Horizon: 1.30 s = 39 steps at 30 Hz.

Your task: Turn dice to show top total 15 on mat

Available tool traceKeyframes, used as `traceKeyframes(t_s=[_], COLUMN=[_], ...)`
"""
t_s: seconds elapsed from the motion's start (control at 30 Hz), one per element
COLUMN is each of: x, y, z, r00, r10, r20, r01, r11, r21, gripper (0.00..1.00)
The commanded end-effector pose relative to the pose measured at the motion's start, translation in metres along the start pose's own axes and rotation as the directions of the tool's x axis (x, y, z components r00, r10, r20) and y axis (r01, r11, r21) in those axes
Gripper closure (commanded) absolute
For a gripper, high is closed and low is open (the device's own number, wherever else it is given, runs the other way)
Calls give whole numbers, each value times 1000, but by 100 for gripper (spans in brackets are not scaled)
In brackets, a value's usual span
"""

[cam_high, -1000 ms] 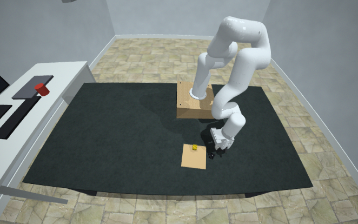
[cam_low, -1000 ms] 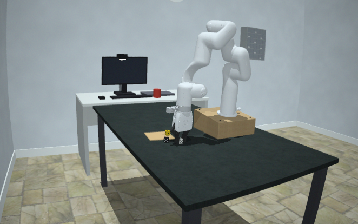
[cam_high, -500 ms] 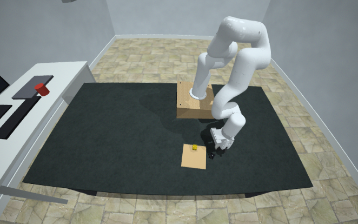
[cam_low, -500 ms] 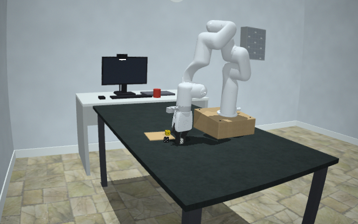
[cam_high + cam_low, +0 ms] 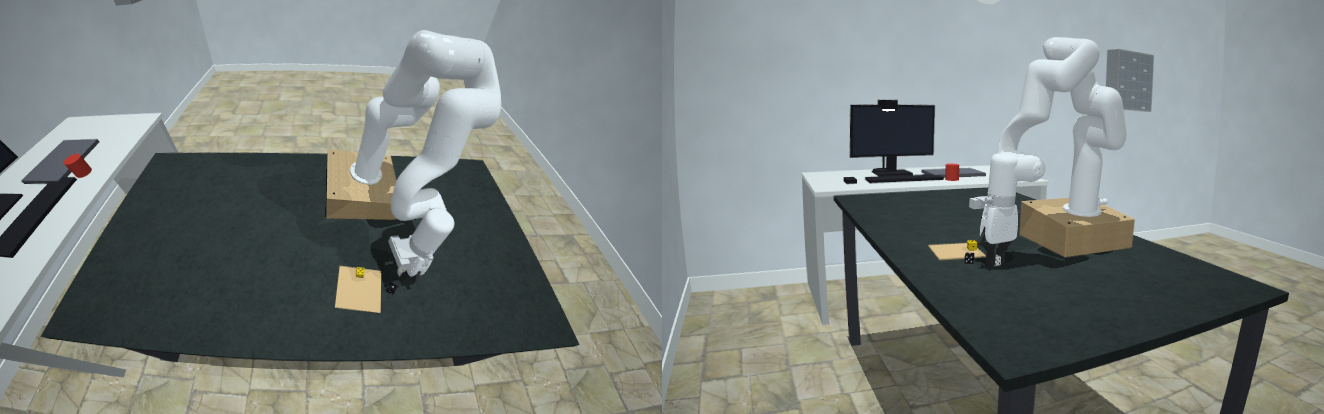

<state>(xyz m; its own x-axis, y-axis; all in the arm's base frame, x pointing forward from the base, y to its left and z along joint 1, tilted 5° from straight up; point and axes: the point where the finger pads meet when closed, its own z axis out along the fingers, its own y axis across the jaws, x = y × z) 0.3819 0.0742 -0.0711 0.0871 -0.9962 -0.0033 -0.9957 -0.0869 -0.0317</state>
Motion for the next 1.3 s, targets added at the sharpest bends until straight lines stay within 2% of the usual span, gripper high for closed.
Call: traceKeyframes(t_s=[0.0, 0.37, 0.57, 0.7, 1.0, 1.07, 1.27], x=[0, 0, 0, 2, 7, 7, 8], y=[-1, -1, -1, -1, -2, -2, -2], z=[-1, -1, -7, -27, -89, -97, -100], r00=[1000, 1000, 1000, 1000, 1000, 1000, 1000], r10=[0, 0, 0, 0, 0, 0, 0], r20=[0, 0, 0, 0, 0, -1, -1], r01=[0, 0, 0, 0, 0, 0, 0], r11=[1000, 1000, 1000, 1000, 1000, 1000, 1000], r21=[3, 3, 3, 2, 1, 1, 1], gripper=[79, 79, 79, 79, 79, 79, 79])
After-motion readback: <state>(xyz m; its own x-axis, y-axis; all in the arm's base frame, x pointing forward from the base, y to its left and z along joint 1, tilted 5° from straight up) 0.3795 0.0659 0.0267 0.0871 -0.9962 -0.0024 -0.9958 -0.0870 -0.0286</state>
